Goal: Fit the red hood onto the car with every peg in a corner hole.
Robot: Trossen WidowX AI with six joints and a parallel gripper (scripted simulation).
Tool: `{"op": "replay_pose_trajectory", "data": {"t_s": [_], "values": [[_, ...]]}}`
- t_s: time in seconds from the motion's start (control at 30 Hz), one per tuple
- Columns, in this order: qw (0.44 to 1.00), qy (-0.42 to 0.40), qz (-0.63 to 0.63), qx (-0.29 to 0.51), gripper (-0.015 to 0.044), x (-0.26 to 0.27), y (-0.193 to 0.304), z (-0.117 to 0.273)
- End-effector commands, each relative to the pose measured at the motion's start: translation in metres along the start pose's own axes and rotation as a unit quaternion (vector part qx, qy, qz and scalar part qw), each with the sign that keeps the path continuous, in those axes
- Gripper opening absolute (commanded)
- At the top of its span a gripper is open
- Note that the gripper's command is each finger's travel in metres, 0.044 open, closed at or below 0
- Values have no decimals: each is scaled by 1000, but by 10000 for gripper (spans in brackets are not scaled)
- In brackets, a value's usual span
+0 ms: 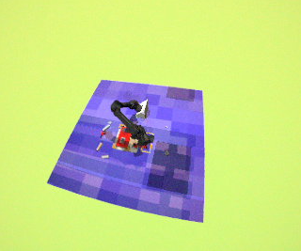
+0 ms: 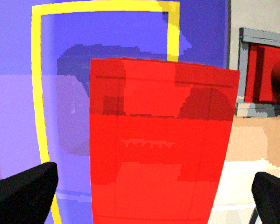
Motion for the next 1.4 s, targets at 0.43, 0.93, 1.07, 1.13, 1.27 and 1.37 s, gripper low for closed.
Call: {"op": "replay_pose_trajectory", "data": {"t_s": [0.43, 0.93, 1.07, 1.13, 1.27, 1.37], "values": [[1000, 3, 2, 0, 440, -1, 1, -11], [1000, 4, 2, 0, 440, -1, 1, -18], [1000, 4, 2, 0, 440, -1, 1, -20], [1000, 4, 2, 0, 440, -1, 1, -21], [1000, 4, 2, 0, 440, -1, 1, -23], [1000, 4, 2, 0, 440, -1, 1, -24]]}}
Point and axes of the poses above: the point midway between the two fingers, 35 mm back from their tips, its own z axis back along the fingers, its own x axis across the jaws, y = z × x, the point moved 3 cm from there along z, back along the fingers
